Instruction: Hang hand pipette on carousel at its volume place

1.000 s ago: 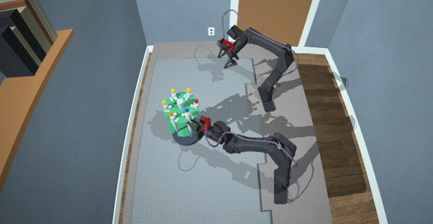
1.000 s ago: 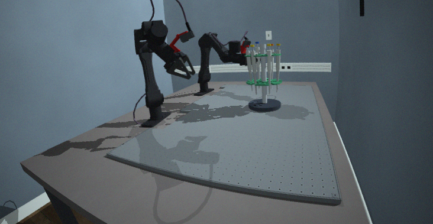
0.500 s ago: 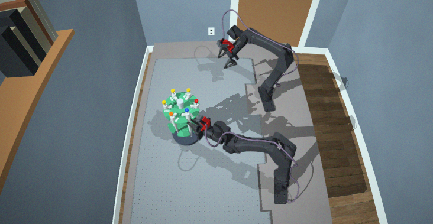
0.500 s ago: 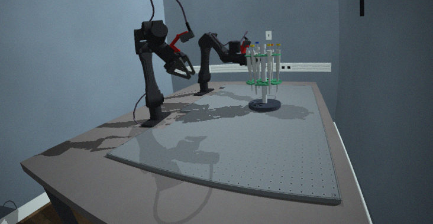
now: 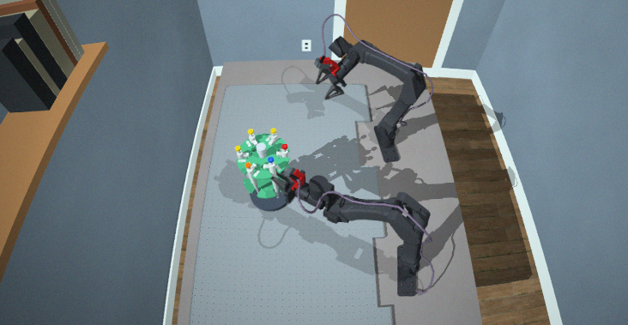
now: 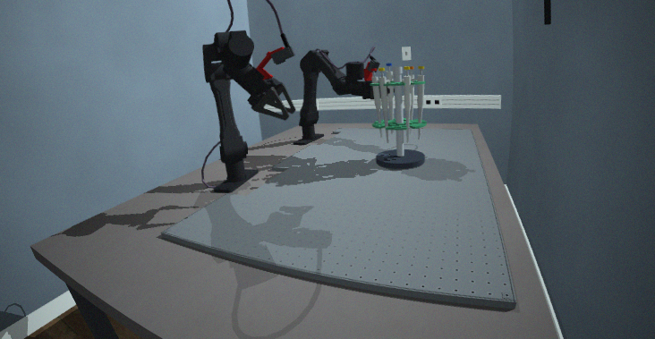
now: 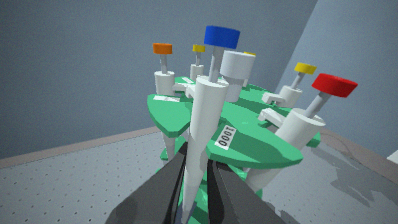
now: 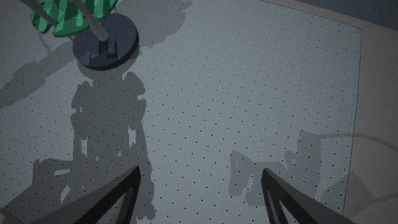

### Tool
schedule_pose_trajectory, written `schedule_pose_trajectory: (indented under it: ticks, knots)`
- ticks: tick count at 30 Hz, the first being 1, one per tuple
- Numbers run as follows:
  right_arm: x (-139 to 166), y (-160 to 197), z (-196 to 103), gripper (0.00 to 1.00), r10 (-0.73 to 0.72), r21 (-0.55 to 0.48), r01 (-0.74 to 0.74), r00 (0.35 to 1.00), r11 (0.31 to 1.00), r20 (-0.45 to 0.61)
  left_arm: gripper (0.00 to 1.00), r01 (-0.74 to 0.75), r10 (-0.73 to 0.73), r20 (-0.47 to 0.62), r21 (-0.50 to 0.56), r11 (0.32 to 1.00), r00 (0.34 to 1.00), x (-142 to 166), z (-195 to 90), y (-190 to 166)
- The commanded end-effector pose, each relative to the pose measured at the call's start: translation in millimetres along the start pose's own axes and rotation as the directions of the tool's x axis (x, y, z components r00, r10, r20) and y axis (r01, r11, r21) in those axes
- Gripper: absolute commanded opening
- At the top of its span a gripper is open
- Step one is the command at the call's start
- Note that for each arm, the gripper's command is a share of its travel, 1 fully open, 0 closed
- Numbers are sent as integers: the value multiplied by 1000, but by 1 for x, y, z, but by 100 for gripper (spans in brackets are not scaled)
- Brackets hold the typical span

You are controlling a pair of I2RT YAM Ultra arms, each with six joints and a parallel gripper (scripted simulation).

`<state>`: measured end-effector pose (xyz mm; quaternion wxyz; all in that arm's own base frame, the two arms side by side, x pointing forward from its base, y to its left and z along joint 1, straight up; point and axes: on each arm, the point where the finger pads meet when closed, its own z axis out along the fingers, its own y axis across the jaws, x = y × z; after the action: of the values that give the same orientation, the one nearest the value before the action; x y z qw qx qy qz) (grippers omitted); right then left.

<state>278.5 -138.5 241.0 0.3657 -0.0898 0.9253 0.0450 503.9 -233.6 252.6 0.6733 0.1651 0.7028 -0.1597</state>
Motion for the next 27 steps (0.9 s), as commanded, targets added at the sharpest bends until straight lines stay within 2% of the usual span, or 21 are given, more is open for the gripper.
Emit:
schedule_pose_trajectory:
  ticks: [1,17,20,21,22,26,27]
  knots:
    - [-11,-4,-6,100,-22,15,22,999,1000,37,12,-7,7,111,-6,1000,994,-50,-4,6]
    - [-11,-4,-6,100,-22,15,22,999,1000,37,12,-7,7,111,-6,1000,994,-50,-4,6]
    - [-11,-4,-6,100,-22,15,22,999,1000,37,12,-20,9,101,105,994,995,-48,-3,6]
    - [-11,-4,-6,100,-22,15,22,999,1000,37,12,-13,4,65,142,990,998,-31,3,6]
    - [-11,-4,-6,100,-22,15,22,999,1000,37,12,-13,3,57,179,984,998,-27,4,7]
    - [-11,-4,-6,100,-22,15,22,999,1000,37,12,-18,5,73,180,983,997,-31,4,7]
    - [-11,-4,-6,100,-22,15,22,999,1000,37,12,-28,9,102,185,982,995,-46,-2,3]
